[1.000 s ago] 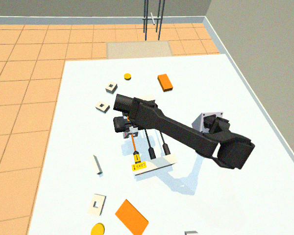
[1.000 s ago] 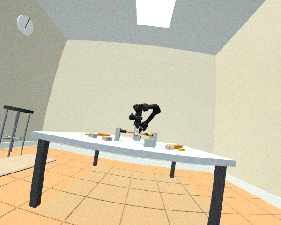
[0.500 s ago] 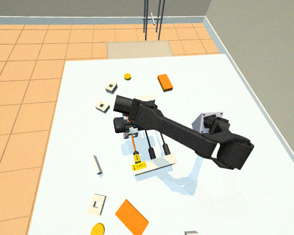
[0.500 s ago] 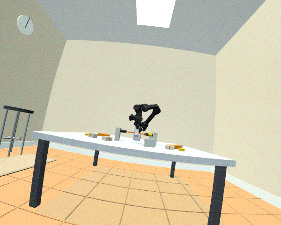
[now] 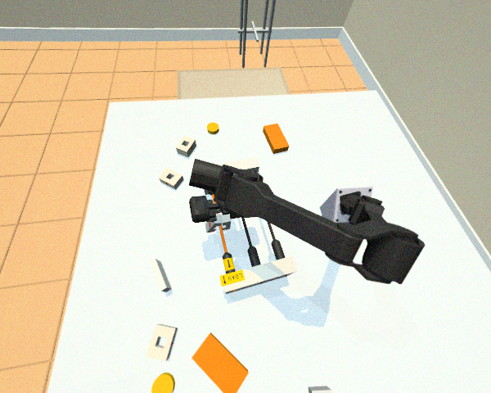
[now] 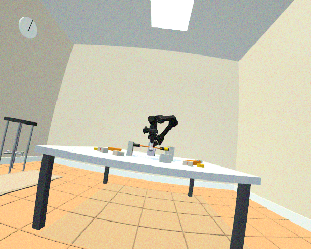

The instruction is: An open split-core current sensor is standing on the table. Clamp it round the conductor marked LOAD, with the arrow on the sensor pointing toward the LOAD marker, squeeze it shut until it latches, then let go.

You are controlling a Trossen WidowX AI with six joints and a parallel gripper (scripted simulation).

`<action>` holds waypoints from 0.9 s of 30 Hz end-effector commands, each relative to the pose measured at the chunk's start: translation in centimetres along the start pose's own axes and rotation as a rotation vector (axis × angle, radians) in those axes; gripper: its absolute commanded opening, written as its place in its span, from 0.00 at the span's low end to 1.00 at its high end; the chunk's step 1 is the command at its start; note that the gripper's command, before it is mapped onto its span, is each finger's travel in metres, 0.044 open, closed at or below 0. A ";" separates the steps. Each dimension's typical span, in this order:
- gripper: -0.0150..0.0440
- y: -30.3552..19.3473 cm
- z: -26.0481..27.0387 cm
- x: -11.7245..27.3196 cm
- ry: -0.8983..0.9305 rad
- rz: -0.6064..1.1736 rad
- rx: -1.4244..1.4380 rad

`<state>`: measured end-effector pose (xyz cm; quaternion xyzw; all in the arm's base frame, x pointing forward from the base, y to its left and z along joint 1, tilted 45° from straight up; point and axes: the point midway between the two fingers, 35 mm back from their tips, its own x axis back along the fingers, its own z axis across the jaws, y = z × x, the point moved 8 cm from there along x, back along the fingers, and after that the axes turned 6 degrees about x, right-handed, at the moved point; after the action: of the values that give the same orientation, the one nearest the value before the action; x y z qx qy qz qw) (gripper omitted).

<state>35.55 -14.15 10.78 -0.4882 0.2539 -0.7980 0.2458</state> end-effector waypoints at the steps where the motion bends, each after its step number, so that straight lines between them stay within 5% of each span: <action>1: 0.25 0.1 0.0 0.2 0.003 -0.002 0.003; 27: 0.25 0.3 1.2 -0.1 -0.070 0.003 0.000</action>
<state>36.18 -14.29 10.68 -0.5091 0.2539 -0.7829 0.2517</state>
